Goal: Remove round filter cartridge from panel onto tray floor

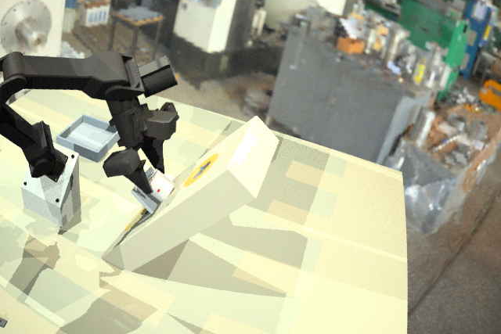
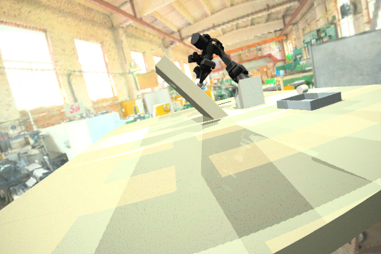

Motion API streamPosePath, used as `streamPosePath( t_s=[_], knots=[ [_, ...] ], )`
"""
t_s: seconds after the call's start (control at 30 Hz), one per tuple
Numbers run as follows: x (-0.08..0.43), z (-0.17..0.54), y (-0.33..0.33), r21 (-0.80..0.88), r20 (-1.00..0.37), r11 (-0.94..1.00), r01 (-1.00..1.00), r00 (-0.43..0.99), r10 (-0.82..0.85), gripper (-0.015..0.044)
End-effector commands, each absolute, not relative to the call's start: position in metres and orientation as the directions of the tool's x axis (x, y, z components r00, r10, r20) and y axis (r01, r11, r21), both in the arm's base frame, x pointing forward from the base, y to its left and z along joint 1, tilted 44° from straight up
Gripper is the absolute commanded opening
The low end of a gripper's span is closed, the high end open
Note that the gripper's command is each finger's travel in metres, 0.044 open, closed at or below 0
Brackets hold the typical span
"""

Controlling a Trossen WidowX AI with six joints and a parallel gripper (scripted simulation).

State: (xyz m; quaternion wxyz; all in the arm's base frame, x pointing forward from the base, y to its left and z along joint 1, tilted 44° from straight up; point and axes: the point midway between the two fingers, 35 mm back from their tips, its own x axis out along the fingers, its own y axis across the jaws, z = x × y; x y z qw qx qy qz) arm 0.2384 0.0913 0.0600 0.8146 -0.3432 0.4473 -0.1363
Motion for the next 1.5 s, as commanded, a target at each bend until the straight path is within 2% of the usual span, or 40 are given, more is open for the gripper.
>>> streamPosePath(
  t_s=[0.0,0.43,0.7,0.9,1.47],
  knots=[
    [0.238,0.060,0.092,-0.680,-0.635,0.728,-0.085,0.563,-0.528,0.0291],
    [0.238,0.060,0.092,-0.680,-0.635,0.728,-0.085,0.563,-0.528,0.0205],
    [0.245,0.068,0.100,-0.683,-0.633,0.725,-0.085,0.564,-0.530,0.0000],
    [0.249,0.077,0.109,-0.684,-0.633,0.724,-0.087,0.565,-0.530,0.0000],
    [0.203,0.133,0.158,-0.685,-0.634,0.723,-0.090,0.562,-0.531,0.0000]
  ],
)
